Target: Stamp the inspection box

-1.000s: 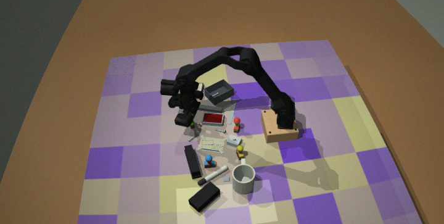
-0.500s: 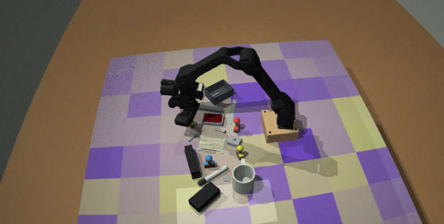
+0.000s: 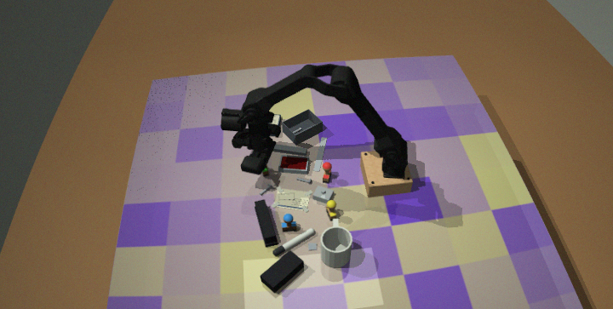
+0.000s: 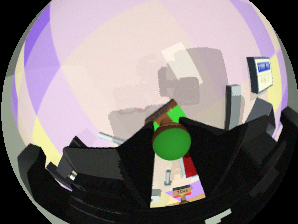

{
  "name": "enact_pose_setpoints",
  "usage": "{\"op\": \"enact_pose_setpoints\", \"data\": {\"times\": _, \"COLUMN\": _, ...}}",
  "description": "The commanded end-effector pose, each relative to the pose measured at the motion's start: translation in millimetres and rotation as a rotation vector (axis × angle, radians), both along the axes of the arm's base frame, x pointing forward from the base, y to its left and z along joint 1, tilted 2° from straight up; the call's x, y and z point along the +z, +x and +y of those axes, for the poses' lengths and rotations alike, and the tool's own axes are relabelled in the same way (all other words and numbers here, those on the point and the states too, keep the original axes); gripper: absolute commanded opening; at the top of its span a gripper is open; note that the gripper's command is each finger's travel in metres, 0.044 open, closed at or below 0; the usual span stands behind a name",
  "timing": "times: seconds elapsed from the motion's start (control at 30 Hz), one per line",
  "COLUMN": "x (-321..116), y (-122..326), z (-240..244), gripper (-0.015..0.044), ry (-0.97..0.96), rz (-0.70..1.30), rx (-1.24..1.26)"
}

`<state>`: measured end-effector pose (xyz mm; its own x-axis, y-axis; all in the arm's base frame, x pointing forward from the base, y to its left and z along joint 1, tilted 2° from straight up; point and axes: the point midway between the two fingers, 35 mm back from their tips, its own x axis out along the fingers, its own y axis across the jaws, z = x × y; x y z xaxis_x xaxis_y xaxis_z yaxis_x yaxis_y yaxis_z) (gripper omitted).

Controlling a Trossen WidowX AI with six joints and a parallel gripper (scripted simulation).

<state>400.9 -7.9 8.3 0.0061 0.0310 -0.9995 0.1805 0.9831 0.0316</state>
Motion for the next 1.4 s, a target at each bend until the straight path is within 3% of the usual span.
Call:
{"op": "enact_pose_setpoints", "data": {"times": 0.0, "x": 4.7, "y": 0.8, "z": -0.3, "gripper": 0.0000, "ry": -0.001, "rz": -0.005, "rx": 0.000}}
{"op": "enact_pose_setpoints", "data": {"times": 1.37, "x": 24.7, "y": 1.7, "z": -0.9, "gripper": 0.0000, "ry": -0.004, "rz": -0.004, "rx": 0.000}}
